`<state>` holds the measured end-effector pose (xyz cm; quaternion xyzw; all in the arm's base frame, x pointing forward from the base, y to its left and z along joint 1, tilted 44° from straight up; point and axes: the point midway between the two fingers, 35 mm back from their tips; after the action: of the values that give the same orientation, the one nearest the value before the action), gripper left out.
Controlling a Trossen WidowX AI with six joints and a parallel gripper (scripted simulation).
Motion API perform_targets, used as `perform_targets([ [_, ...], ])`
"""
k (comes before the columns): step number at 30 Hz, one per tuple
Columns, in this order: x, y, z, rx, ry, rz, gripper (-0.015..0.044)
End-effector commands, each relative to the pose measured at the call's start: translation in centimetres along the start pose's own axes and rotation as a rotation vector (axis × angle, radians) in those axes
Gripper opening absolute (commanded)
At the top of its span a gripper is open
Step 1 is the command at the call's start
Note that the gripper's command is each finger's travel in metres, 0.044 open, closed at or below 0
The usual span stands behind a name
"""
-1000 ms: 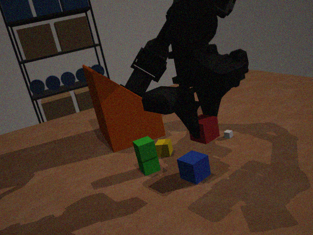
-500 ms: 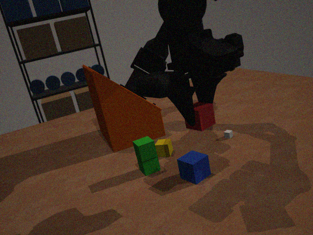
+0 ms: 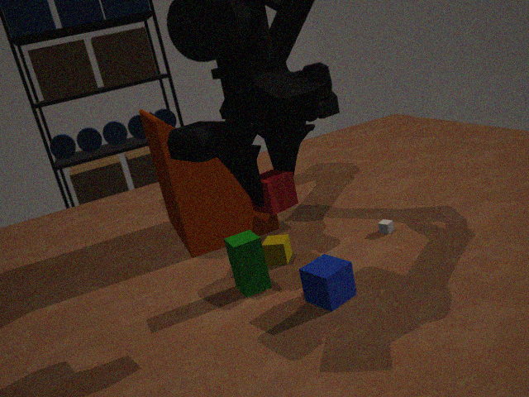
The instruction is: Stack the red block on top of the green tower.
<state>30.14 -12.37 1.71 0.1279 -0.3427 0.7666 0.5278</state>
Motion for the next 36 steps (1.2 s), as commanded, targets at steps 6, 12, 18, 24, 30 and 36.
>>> perform_targets([
  [6,0.5,4.9,-0.2,0.004,-0.002,0.004,0.0],
  [12,1.3,7.3,-0.5,0.002,-0.007,0.005,0.0],
  [18,1.4,7.3,-1.8,0.002,-0.008,0.005,0.0],
  [24,1.4,7.3,-2.7,0.002,-0.008,0.005,0.0],
  [30,1.4,7.3,-5.1,0.001,-0.009,0.005,0.0],
  [36,1.4,7.3,-5.2,0.001,-0.009,0.005,0.0],
])
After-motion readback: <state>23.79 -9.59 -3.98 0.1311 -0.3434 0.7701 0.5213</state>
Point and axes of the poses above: the point midway between the two fingers, 35 mm back from their tips, its own z axis back along the fingers, its own x axis across the jaws, y = z × x, and after that the axes turned 14 degrees about z, right-handed
